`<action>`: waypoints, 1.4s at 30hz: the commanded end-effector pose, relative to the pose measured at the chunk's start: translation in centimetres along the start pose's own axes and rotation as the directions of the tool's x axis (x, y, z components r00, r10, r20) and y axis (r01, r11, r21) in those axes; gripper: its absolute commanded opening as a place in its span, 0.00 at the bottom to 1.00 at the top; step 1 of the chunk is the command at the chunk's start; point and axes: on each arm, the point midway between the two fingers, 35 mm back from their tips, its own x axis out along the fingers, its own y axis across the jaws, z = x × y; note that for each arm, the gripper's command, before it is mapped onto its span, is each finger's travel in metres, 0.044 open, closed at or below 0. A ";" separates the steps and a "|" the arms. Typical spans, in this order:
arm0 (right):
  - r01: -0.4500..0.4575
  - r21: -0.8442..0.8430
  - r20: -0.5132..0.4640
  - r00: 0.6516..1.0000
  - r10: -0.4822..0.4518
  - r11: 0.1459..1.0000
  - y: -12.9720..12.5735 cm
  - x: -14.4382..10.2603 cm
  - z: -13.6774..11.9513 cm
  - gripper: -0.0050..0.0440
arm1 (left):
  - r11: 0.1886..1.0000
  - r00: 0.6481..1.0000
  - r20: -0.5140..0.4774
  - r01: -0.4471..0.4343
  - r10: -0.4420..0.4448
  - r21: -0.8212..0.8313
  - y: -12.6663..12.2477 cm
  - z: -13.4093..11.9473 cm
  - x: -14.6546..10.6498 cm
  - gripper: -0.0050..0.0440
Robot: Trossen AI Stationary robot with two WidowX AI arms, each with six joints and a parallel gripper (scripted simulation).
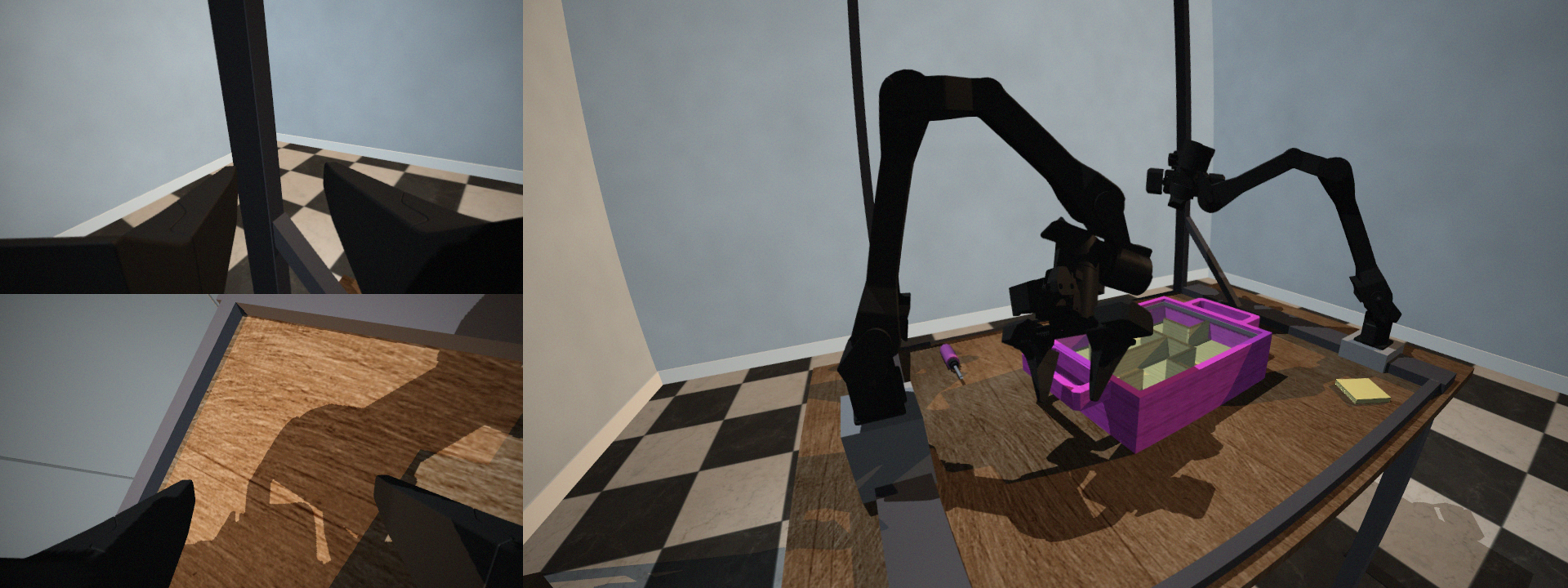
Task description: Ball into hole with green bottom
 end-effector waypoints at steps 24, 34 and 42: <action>0.010 -0.059 -0.055 0.998 -0.013 0.998 -0.4 -0.7 -0.2 0.43 | 0.980 0.996 0.005 -0.091 0.094 -0.180 0.5 1.5 -1.0 0.43; 0.021 -0.126 -0.088 0.996 -0.032 0.992 -1.0 -1.0 -0.6 0.43 | 0.908 0.984 -0.007 -0.168 0.179 -0.384 1.3 1.1 -1.8 0.43; 0.027 -0.212 -0.133 0.989 -0.057 0.977 -1.7 -1.5 -1.1 0.43 | 0.751 0.956 -0.042 -0.254 0.289 -0.609 2.4 0.3 -3.2 0.43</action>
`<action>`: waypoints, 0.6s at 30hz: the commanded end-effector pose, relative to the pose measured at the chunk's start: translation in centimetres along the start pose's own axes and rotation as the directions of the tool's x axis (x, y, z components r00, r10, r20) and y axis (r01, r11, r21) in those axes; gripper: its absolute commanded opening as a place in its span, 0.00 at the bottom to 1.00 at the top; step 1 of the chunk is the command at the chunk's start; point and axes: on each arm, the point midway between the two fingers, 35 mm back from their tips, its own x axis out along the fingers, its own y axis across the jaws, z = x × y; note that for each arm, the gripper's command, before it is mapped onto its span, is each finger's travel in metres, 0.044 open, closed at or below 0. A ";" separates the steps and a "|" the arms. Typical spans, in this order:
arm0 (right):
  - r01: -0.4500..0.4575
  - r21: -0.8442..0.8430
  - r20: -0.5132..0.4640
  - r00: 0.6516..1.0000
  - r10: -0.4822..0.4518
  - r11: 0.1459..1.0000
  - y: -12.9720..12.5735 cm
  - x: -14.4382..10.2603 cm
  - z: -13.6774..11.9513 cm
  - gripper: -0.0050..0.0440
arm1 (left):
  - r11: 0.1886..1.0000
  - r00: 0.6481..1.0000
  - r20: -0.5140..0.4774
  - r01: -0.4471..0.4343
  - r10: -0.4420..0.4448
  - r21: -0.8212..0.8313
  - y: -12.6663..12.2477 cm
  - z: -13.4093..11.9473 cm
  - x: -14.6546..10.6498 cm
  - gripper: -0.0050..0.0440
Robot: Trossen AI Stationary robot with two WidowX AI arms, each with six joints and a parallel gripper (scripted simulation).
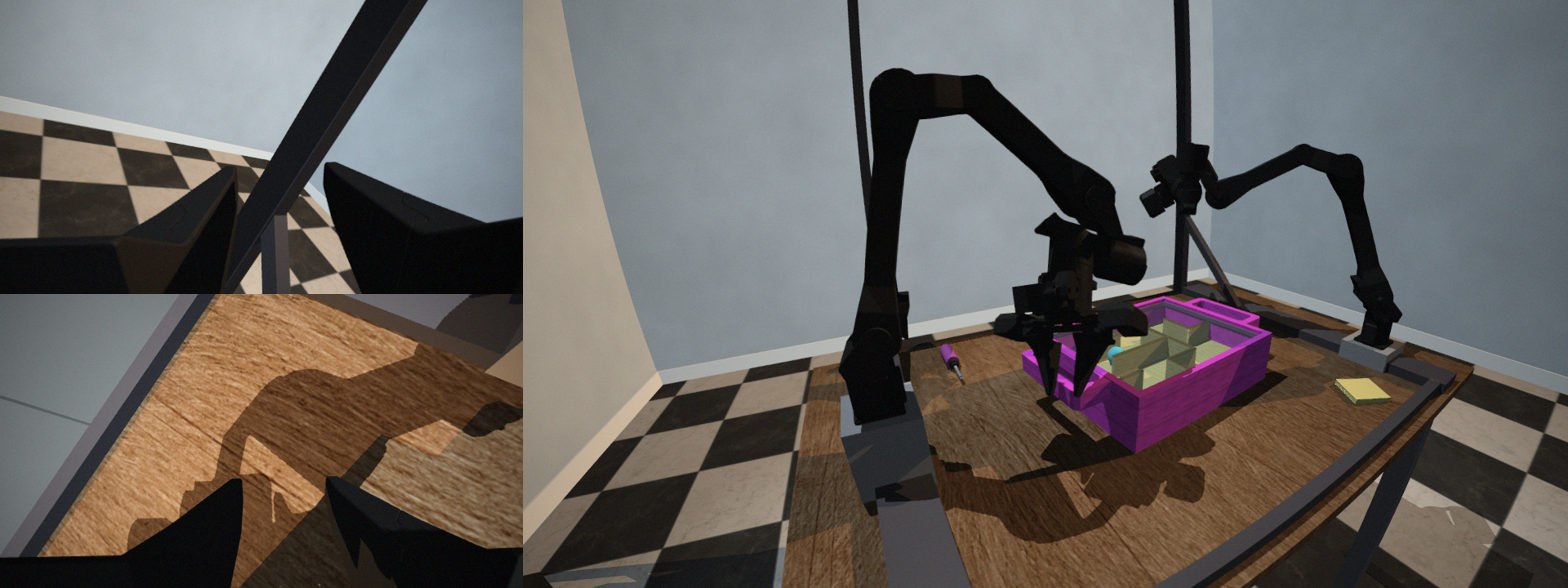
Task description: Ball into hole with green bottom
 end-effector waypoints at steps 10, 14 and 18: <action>0.003 -0.164 -0.112 0.993 -0.021 0.986 -1.1 -1.2 -1.1 0.43 | 0.860 0.972 0.032 -0.191 0.233 -0.473 1.7 0.3 -2.8 0.43; -0.006 -0.268 -0.170 0.985 -0.041 0.964 -1.8 -1.7 -1.8 0.43 | 0.671 0.933 0.013 -0.249 0.360 -0.698 3.2 -0.6 -4.6 0.43; -0.011 -0.299 -0.189 0.981 -0.048 0.954 -2.0 -1.9 -2.1 0.43 | 0.585 0.913 0.005 -0.257 0.408 -0.769 3.4 -0.4 -5.1 0.43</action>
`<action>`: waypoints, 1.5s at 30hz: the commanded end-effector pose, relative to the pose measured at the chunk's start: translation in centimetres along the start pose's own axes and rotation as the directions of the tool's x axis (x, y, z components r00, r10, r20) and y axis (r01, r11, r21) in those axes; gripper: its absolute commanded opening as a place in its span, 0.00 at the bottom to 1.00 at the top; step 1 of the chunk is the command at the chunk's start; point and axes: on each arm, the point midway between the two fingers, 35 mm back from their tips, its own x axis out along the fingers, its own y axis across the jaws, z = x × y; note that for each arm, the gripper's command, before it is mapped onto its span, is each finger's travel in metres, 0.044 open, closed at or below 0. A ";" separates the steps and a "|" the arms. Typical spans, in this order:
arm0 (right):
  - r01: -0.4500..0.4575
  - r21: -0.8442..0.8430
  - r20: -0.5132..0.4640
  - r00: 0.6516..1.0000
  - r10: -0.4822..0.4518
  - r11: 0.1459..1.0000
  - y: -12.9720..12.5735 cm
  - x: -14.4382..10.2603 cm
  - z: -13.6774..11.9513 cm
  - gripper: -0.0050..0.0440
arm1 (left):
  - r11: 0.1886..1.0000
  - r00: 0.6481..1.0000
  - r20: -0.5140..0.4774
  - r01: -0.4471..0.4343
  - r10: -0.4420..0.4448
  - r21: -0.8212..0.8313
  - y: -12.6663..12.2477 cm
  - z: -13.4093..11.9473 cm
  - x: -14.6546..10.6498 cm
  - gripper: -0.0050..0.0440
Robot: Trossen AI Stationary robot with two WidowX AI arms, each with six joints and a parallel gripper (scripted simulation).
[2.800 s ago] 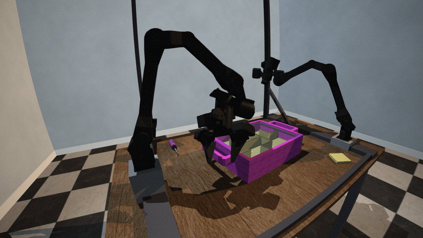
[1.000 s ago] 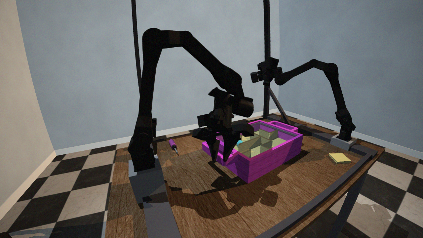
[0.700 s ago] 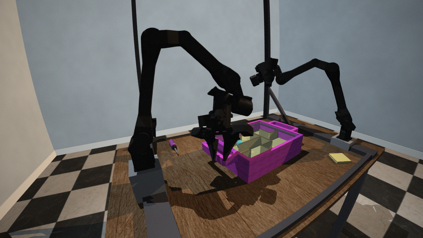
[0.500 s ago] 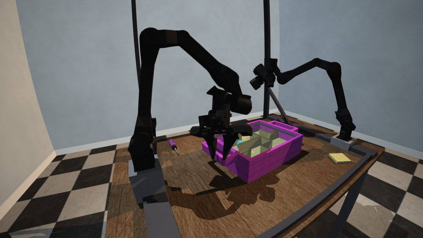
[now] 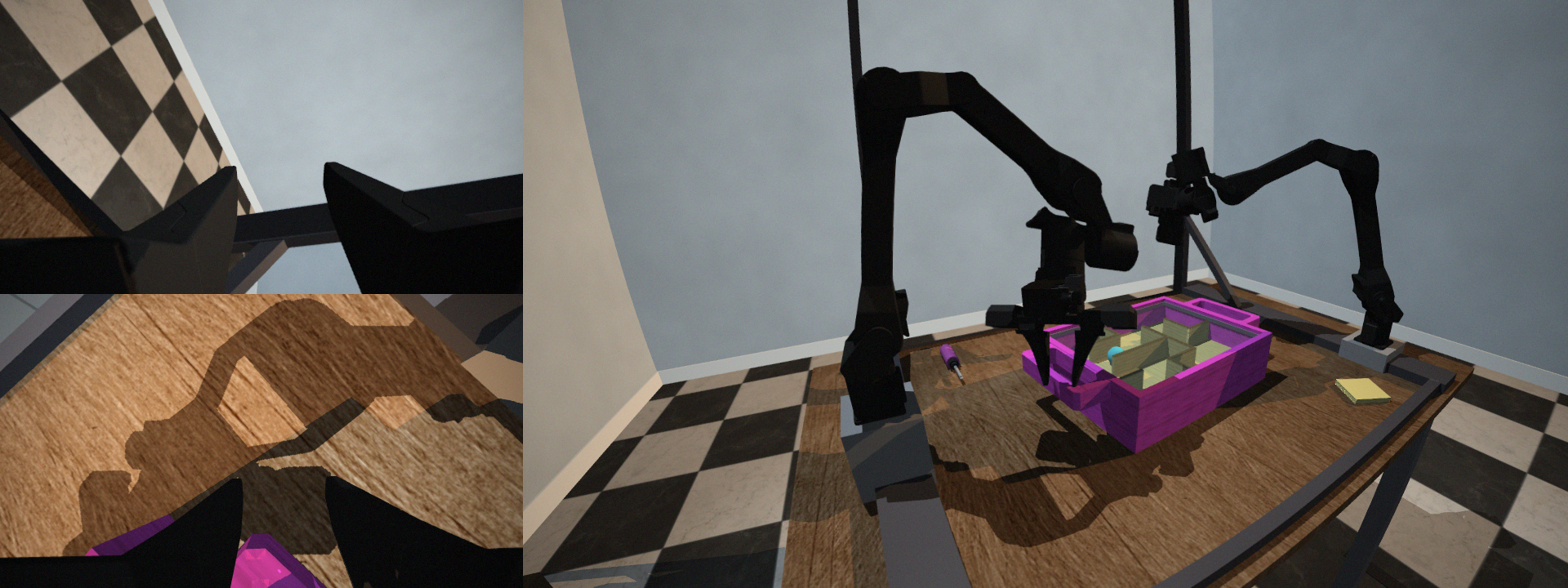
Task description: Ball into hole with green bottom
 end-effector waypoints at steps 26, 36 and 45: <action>-0.115 -0.443 -0.274 0.962 -0.013 0.889 -2.4 -2.4 -4.0 0.43 | 0.289 0.788 0.105 -0.096 0.607 -0.953 9.6 -3.0 -9.7 0.43; -0.202 -0.576 -0.365 0.930 -0.028 0.792 -3.3 -3.4 -5.4 0.43 | -0.063 0.618 0.017 0.108 0.786 -0.992 12.8 -6.4 -14.3 0.43; -0.289 -0.664 -0.436 0.899 -0.044 0.689 -4.1 -4.3 -6.5 0.43 | -0.261 0.449 -0.087 0.341 0.889 -0.903 14.3 -9.8 -18.6 0.43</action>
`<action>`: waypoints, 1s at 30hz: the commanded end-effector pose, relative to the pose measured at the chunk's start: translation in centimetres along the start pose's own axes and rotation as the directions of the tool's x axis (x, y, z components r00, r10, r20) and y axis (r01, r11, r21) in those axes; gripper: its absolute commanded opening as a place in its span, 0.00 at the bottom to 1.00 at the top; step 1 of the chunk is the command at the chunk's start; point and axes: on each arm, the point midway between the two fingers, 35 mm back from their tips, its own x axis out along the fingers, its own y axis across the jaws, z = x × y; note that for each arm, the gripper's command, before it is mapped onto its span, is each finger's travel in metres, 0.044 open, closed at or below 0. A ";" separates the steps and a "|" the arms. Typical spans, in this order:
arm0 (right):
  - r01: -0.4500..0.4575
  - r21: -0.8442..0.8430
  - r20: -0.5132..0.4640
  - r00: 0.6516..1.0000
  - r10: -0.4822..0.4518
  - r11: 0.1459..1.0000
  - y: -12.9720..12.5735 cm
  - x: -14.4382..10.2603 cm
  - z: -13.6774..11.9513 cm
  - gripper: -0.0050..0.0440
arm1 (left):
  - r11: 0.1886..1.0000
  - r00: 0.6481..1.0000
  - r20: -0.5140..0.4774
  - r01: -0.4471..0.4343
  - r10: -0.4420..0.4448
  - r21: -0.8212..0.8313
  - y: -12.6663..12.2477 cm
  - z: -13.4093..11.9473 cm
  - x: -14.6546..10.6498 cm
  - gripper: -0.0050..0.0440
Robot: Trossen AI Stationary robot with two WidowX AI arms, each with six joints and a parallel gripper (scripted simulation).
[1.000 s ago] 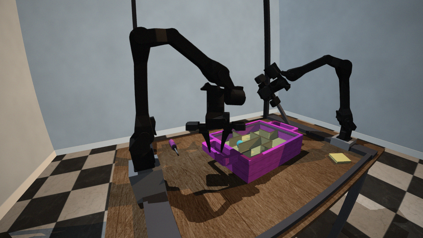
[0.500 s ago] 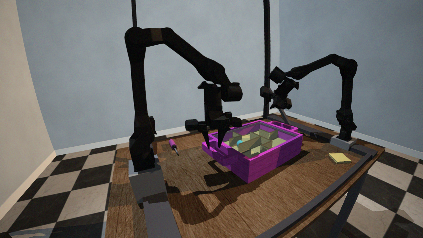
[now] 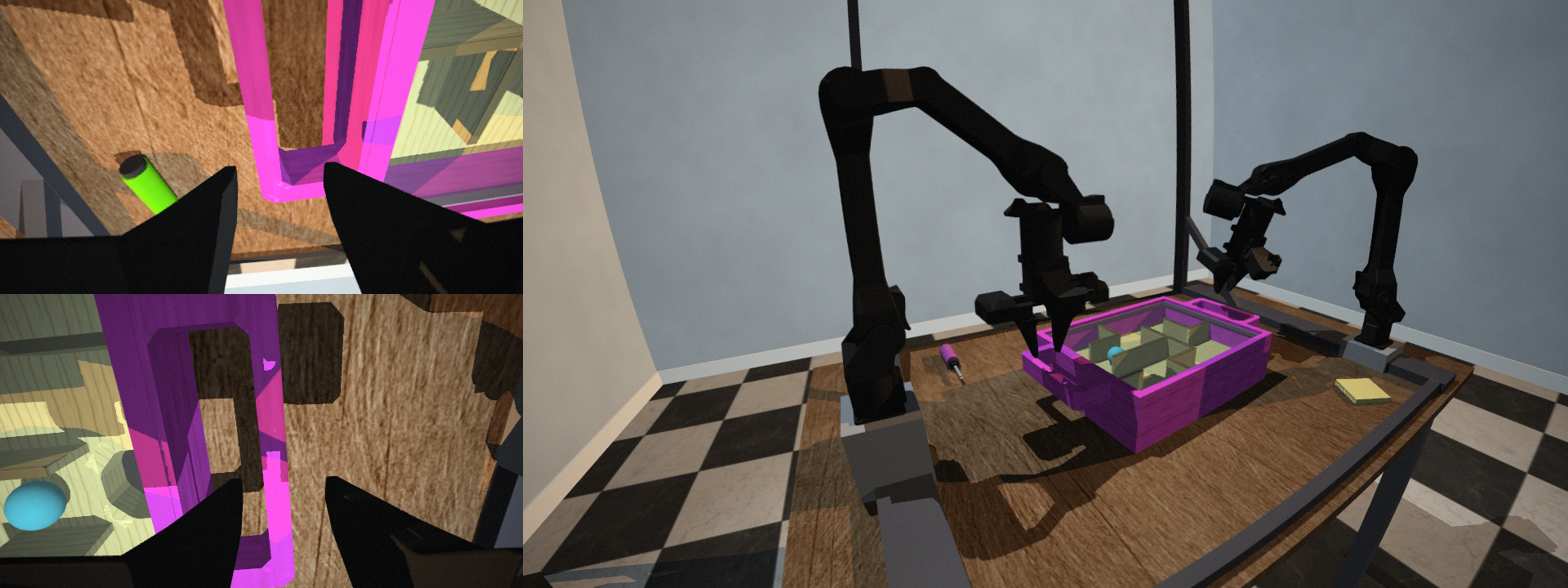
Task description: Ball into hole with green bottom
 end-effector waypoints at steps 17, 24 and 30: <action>-0.045 -0.058 -0.029 0.999 0.043 0.997 0.4 -0.8 -0.6 0.43 | 0.994 0.997 0.074 -0.004 0.012 -0.105 0.7 1.9 1.0 0.43; -0.045 -0.058 -0.029 0.999 0.043 0.997 0.4 -0.8 -0.6 0.43 | 0.994 0.997 0.073 -0.003 0.011 -0.107 0.7 1.9 2.2 0.43; -0.045 -0.058 -0.029 0.999 0.043 0.997 0.4 -0.8 -0.6 0.43 | 0.994 0.997 0.072 -0.002 0.010 -0.107 0.7 2.0 2.8 0.43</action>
